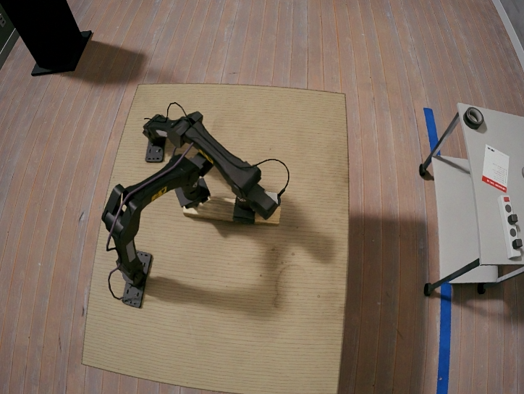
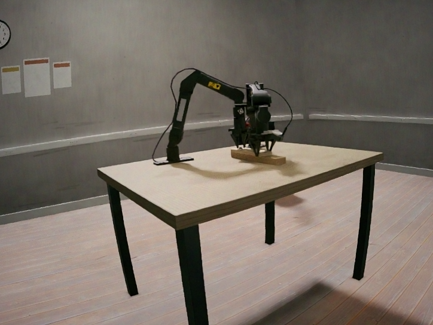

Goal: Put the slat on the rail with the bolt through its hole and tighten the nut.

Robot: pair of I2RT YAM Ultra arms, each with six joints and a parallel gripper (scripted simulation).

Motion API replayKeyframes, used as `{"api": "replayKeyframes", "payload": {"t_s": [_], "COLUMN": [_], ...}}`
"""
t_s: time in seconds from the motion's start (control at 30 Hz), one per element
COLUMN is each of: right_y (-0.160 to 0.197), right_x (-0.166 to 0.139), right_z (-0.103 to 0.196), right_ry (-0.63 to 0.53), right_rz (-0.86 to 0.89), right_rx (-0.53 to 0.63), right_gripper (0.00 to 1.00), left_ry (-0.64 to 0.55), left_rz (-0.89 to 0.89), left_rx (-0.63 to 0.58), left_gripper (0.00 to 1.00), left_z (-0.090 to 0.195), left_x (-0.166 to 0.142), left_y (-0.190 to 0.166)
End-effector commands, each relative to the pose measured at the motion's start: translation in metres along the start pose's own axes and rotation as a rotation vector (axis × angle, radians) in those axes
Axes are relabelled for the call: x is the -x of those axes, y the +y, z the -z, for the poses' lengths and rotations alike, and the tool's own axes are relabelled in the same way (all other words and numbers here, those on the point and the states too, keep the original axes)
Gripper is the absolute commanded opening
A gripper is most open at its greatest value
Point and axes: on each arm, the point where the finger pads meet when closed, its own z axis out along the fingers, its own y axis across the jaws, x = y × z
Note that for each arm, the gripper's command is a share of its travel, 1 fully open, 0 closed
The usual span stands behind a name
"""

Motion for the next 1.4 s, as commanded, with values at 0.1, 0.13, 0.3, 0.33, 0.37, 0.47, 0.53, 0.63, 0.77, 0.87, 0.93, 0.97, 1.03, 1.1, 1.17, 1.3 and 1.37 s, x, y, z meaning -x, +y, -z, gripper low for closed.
{"api": "replayKeyframes", "payload": {"t_s": [0.1, 0.13, 0.3, 0.33, 0.37, 0.47, 0.53, 0.63, 0.77, 0.87, 0.93, 0.97, 1.03, 1.1, 1.17, 1.3, 1.37], "right_y": [0.0000, 0.0000, 0.0000, 0.0000, 0.0000, 0.0000, 0.0000, 0.0000, 0.0000, 0.0000, -0.0001, -0.0001, -0.0005, -0.0013, -0.0017, -0.0017, -0.0017], "right_x": [0.0022, 0.0022, 0.0022, 0.0022, 0.0022, 0.0022, 0.0022, 0.0022, 0.0022, 0.0022, 0.0022, 0.0022, 0.0019, 0.0012, 0.0008, 0.0008, 0.0008], "right_z": [0.0093, 0.0093, 0.0093, 0.0093, 0.0093, 0.0093, 0.0093, 0.0093, 0.0093, 0.0093, 0.0095, 0.0095, 0.0079, 0.0047, 0.0032, 0.0032, 0.0032], "right_ry": [-0.017, -0.017, -0.017, -0.017, -0.017, -0.017, -0.017, -0.017, -0.017, -0.017, -0.017, -0.017, -0.014, -0.008, -0.005, -0.005, -0.005], "right_rz": [0.139, 0.139, 0.139, 0.139, 0.139, 0.139, 0.139, 0.139, 0.139, 0.139, 0.139, 0.139, 0.137, 0.134, 0.132, 0.132, 0.132], "right_rx": [-0.007, -0.007, -0.007, -0.007, -0.007, -0.007, -0.007, -0.007, -0.007, -0.007, -0.007, -0.007, -0.008, -0.010, -0.011, -0.011, -0.011], "right_gripper": [0.34, 0.34, 0.34, 0.34, 0.34, 0.34, 0.34, 0.34, 0.34, 0.34, 0.34, 0.34, 0.33, 0.30, 0.27, 0.21, 0.18], "left_ry": [-0.013, -0.013, -0.013, -0.013, -0.013, -0.013, -0.013, -0.013, -0.013, -0.013, -0.013, -0.013, -0.013, -0.013, -0.013, -0.013, -0.013], "left_rz": [0.000, 0.000, 0.000, 0.000, 0.000, 0.000, 0.000, 0.000, 0.000, 0.000, 0.000, 0.000, 0.000, 0.000, 0.000, 0.000, 0.000], "left_rx": [-0.008, -0.008, -0.008, -0.008, -0.008, -0.008, -0.008, -0.008, -0.008, -0.008, -0.008, -0.008, -0.008, -0.008, -0.008, -0.008, -0.008], "left_gripper": [0.72, 0.72, 0.72, 0.72, 0.72, 0.72, 0.72, 0.72, 0.72, 0.72, 0.72, 0.72, 0.72, 0.72, 0.72, 0.72, 0.72], "left_z": [0.0057, 0.0057, 0.0057, 0.0057, 0.0057, 0.0057, 0.0057, 0.0057, 0.0057, 0.0057, 0.0057, 0.0057, 0.0057, 0.0057, 0.0057, 0.0057, 0.0057], "left_x": [0.0015, 0.0015, 0.0015, 0.0015, 0.0015, 0.0015, 0.0015, 0.0015, 0.0015, 0.0015, 0.0015, 0.0015, 0.0015, 0.0015, 0.0015, 0.0015, 0.0015], "left_y": [-0.0010, -0.0010, -0.0010, -0.0010, -0.0010, -0.0010, -0.0010, -0.0010, -0.0010, -0.0010, -0.0010, -0.0010, -0.0010, -0.0010, -0.0010, -0.0010, -0.0010]}}
